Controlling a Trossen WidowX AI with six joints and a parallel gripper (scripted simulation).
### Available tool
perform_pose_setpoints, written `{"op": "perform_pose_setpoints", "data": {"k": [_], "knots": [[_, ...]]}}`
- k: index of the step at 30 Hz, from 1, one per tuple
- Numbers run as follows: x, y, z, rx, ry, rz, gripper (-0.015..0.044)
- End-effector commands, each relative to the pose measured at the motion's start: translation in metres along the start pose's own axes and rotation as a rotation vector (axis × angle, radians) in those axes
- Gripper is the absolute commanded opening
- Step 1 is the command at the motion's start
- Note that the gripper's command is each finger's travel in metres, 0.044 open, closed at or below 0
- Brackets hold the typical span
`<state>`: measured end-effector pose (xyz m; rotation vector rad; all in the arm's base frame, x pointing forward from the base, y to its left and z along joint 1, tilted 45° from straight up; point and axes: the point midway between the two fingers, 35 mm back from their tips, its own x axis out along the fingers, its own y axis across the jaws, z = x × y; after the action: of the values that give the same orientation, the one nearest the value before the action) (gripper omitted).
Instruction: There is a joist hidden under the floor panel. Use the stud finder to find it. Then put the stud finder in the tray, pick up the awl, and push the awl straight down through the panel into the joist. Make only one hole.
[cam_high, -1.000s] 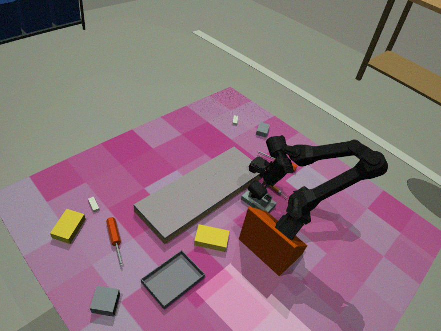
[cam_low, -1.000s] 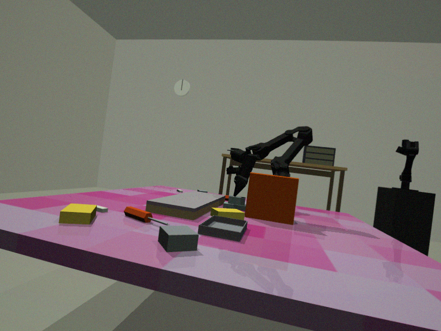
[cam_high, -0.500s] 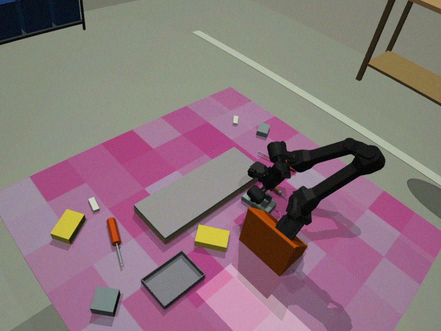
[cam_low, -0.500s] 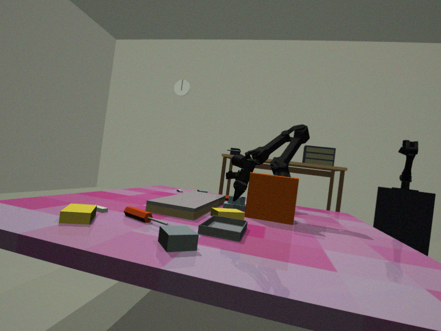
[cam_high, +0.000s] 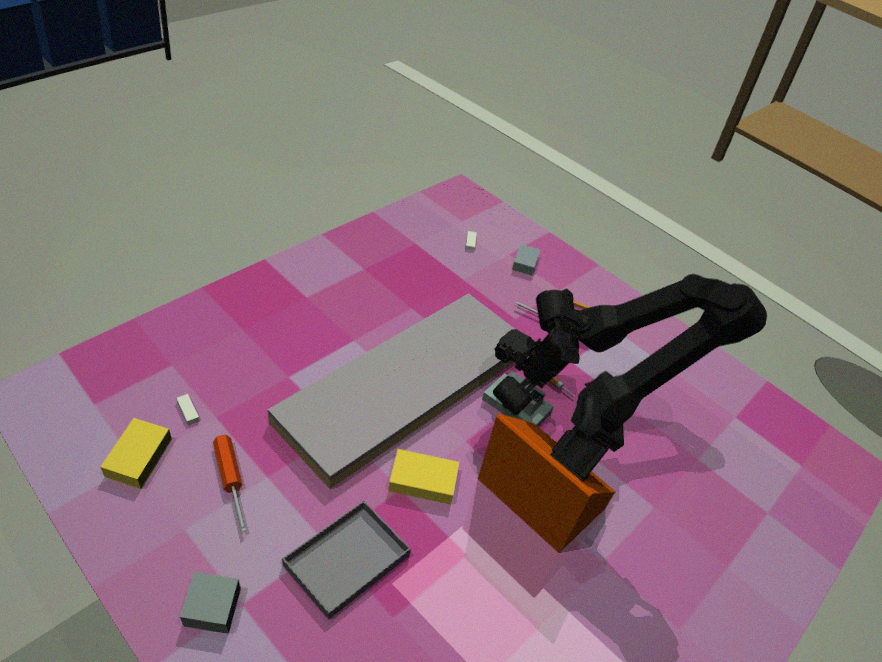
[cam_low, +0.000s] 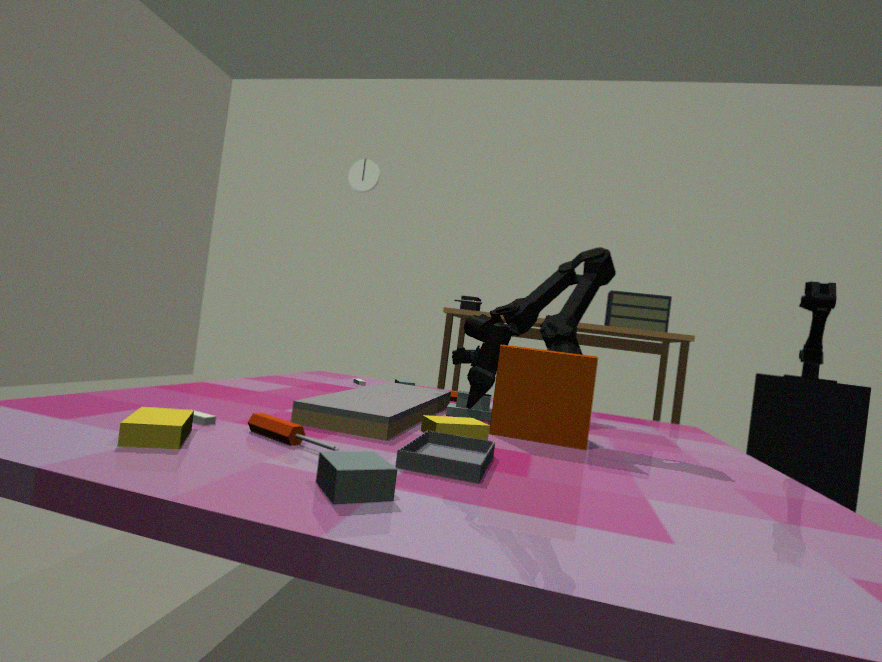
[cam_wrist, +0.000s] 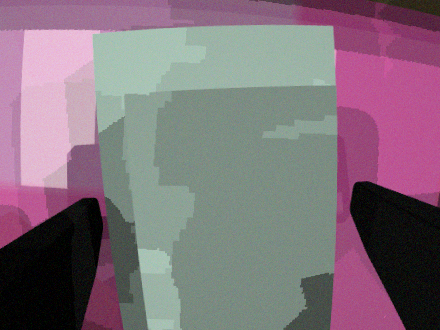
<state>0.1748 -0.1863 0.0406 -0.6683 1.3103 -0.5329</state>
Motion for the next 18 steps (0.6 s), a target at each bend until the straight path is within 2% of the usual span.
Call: {"op": "perform_pose_setpoints", "data": {"k": [1, 18], "knots": [[0.0004, 0.0013, -0.0002, -0.004, -0.002, 0.004, 0.0348], [0.0004, 0.0013, -0.0002, -0.004, -0.002, 0.004, 0.0234]]}}
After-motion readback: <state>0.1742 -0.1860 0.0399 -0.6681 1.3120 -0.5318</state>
